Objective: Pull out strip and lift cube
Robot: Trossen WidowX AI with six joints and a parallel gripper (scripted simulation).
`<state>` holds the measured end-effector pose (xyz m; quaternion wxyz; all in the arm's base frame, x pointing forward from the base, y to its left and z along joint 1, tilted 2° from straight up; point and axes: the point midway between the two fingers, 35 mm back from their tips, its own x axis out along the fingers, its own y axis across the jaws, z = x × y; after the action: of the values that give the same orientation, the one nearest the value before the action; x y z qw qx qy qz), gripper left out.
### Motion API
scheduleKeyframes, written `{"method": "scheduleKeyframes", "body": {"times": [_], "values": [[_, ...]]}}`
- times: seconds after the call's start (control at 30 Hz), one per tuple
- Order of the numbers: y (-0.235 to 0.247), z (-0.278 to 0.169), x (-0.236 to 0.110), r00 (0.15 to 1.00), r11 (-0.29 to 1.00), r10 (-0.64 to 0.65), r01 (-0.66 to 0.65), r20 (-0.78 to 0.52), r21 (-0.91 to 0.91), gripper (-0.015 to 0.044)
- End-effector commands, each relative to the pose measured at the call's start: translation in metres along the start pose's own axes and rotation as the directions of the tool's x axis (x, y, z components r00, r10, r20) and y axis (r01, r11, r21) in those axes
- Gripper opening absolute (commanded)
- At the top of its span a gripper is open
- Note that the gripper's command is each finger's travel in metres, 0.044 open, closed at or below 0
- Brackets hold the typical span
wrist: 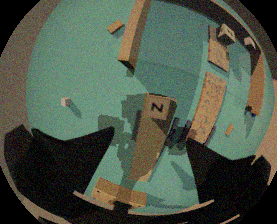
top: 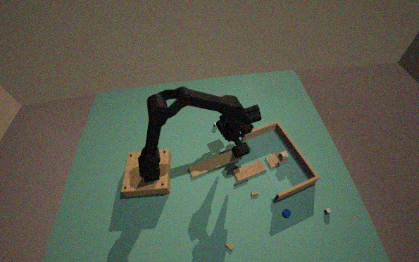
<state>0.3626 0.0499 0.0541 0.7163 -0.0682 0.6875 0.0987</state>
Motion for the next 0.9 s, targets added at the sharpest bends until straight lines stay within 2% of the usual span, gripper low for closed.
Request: {"method": "scheduleKeyframes", "body": {"times": [0.0,0.2,0.43,0.87], "values": [[-0.002,0.015,-0.004,1.0,1.0,-0.004,0.004,0.004,0.004,0.044],[-0.003,0.029,-0.007,1.0,1.0,-0.004,0.004,0.005,0.004,0.044],[-0.003,0.03,0.002,1.0,1.0,-0.004,0.004,0.005,0.004,0.0256],[-0.003,0.03,0.023,1.0,1.0,-0.004,0.004,0.005,0.004,0.025]]}}
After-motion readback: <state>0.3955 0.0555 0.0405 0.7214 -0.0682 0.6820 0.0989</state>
